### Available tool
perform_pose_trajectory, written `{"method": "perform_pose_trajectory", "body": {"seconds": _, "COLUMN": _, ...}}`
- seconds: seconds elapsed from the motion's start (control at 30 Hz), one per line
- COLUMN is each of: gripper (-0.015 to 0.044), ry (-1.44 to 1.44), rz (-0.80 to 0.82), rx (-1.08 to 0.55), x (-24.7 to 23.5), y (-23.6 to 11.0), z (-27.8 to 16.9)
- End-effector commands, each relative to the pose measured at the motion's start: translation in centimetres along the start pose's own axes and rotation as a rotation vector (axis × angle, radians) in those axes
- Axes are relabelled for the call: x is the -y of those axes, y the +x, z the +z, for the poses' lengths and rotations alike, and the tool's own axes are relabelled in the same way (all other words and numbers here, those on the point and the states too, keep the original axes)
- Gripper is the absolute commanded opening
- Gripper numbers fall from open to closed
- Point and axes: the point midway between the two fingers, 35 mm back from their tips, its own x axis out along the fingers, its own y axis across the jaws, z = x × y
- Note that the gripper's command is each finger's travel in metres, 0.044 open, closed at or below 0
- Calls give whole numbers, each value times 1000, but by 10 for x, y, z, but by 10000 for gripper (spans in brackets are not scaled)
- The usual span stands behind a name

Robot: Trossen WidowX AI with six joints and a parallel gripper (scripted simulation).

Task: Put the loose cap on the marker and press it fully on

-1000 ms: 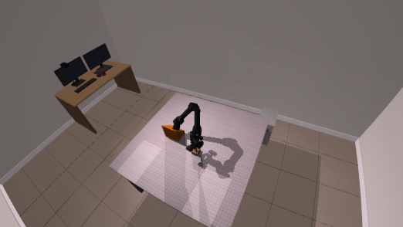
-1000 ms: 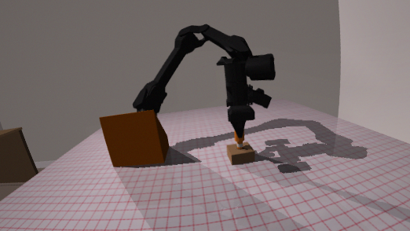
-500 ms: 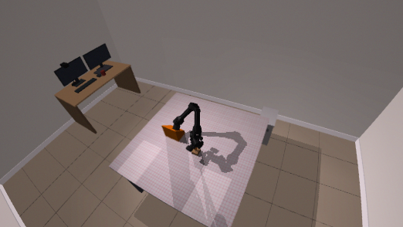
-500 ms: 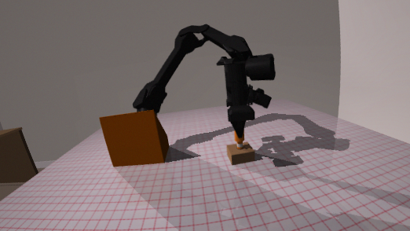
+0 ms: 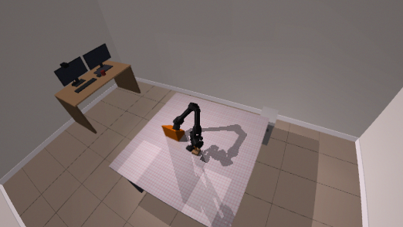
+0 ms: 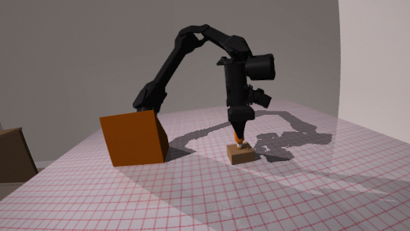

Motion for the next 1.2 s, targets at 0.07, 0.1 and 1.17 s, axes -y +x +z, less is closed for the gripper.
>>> {"method": "perform_pose_trajectory", "body": {"seconds": 0.07, "gripper": 341, "ry": 0, "rz": 0, "rx": 0, "x": 0, "y": 0, "z": 0}}
{"method": "perform_pose_trajectory", "body": {"seconds": 0.1, "gripper": 368, "ry": 0, "rz": 0, "rx": 0, "x": 0, "y": 0, "z": 0}}
{"method": "perform_pose_trajectory", "body": {"seconds": 1.17, "gripper": 0, "ry": -183, "rz": -2, "rx": 0, "x": 1, "y": -65, "z": -4}}
